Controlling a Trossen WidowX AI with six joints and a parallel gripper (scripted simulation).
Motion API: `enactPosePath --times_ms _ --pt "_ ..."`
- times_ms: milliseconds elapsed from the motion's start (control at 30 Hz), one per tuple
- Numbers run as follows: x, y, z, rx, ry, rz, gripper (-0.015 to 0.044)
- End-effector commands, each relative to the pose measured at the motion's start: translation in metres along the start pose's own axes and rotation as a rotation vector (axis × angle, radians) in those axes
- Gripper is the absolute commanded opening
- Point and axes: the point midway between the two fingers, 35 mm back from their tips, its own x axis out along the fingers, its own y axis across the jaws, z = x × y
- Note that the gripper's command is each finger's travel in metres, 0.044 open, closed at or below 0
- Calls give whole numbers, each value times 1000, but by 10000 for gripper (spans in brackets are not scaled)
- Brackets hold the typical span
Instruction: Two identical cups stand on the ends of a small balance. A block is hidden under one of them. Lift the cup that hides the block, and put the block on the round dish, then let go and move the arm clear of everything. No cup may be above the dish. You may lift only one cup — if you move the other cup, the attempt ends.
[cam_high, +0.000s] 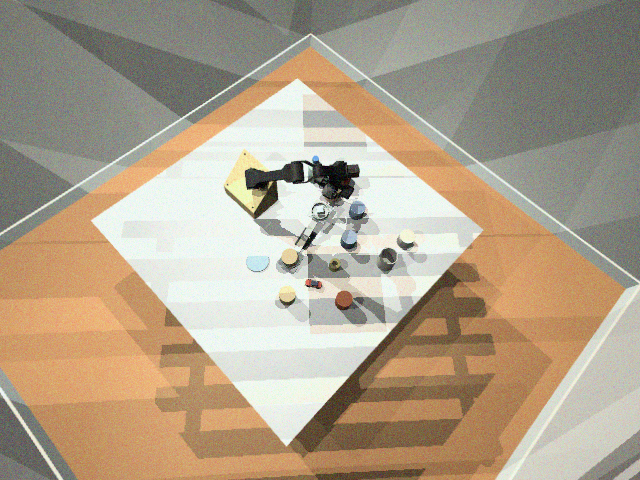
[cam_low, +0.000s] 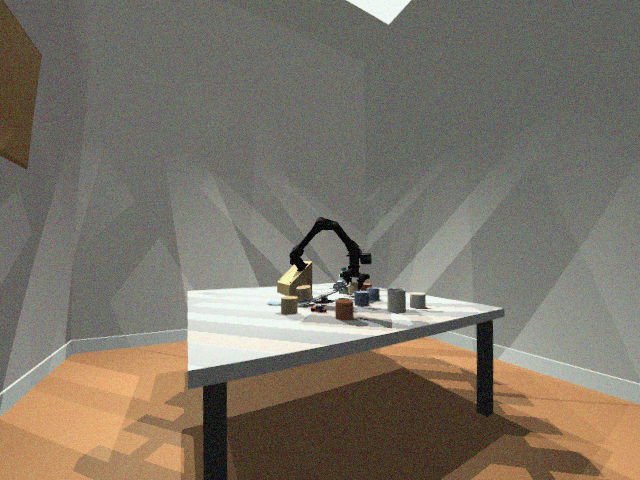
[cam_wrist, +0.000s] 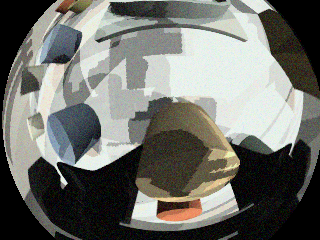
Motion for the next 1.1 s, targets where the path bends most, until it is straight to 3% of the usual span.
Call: enactPosePath --times_ms 0,233,800,933,1067 --pt "6 0 1 -7 -5 0 0" --pt "18 0 1 -7 -6 0 0" --pt "5 0 1 -4 -1 -3 440" --pt "-35 0 0 -8 -2 0 440" --pt "-42 0 0 -7 -3 0 440"
